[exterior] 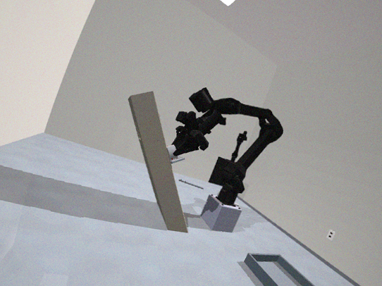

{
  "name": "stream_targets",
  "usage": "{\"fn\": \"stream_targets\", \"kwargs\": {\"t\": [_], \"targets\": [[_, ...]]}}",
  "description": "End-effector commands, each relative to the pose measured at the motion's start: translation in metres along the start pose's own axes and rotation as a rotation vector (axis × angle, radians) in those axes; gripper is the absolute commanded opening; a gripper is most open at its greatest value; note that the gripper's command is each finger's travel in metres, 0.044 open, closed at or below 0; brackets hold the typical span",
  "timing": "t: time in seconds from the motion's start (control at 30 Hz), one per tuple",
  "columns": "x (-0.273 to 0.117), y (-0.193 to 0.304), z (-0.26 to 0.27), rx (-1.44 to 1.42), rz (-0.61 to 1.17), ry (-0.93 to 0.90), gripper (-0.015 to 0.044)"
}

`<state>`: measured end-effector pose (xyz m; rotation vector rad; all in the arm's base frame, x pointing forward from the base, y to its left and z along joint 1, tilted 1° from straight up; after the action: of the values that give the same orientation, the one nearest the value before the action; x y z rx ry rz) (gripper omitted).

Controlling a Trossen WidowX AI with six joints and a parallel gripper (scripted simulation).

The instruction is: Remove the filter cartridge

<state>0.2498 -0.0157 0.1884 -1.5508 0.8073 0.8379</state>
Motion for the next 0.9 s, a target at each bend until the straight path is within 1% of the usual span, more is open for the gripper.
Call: {"fn": "stream_targets", "kwargs": {"t": [0.0,0.3,0.53,0.57,0.73,0.87], "targets": [[-0.001,0.0,0.0,0.0,-0.001,0.0,0.0252],[-0.001,0.0,0.0,0.0,-0.001,0.0,0.0192],[-0.004,-0.008,-0.001,0.0,-0.002,-0.001,0.0009],[-0.006,-0.012,-0.002,0.0,-0.002,-0.001,0.0],[-0.012,-0.022,-0.004,0.0,-0.003,-0.002,0.0],[-0.029,-0.026,-0.004,0.0,-0.002,-0.002,0.0]]}}
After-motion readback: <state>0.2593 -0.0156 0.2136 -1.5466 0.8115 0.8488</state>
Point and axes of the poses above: the point midway between the two fingers, 35 mm back from their tips, its own x axis out along the fingers, its own z axis across the jaws, y = z × x, the point moved 4 cm from there along -x, back along the fingers, and after that the axes turned 10 degrees about -x, right-handed, at the moved point
